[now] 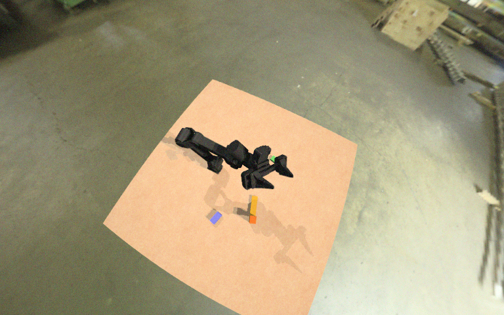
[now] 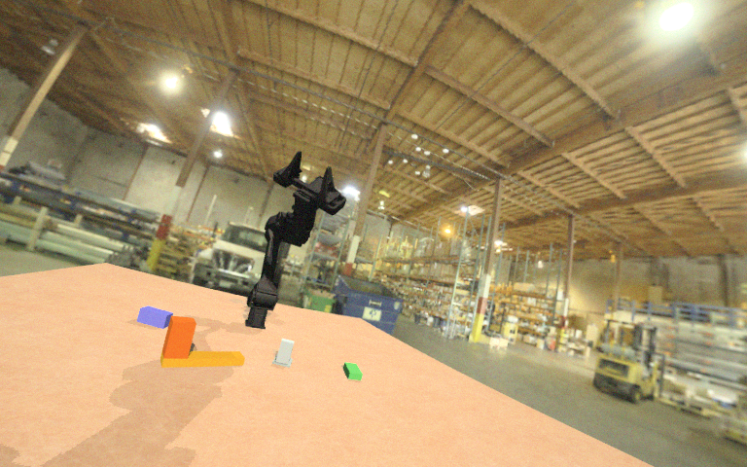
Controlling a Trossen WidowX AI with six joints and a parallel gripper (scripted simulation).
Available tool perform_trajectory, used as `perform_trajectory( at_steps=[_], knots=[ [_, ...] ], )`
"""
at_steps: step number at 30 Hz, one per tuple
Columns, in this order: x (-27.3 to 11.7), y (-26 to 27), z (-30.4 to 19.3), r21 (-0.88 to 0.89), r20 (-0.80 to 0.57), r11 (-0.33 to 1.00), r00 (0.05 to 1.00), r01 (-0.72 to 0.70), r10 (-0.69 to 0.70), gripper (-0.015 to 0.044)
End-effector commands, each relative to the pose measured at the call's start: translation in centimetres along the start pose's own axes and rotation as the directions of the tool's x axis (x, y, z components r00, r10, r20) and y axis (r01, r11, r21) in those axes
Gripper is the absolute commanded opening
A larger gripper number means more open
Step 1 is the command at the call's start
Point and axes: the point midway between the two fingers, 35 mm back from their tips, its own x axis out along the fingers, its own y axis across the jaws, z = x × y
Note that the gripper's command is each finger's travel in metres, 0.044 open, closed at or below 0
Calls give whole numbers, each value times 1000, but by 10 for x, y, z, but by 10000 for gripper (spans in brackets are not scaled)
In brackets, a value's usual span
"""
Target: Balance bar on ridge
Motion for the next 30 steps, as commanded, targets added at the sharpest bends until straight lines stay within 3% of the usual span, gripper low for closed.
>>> perform_trajectory(
  at_steps=[1,4,18,30],
  knots=[
    [0,0,-1,-3,-2,1000,1000,-1,1,374],
    [5,5,-8,-50,-36,998,999,-25,23,315],
    [28,33,-81,-364,-337,884,926,-293,168,315],
    [28,50,-143,-491,-578,642,772,-589,265,315]
  ],
)
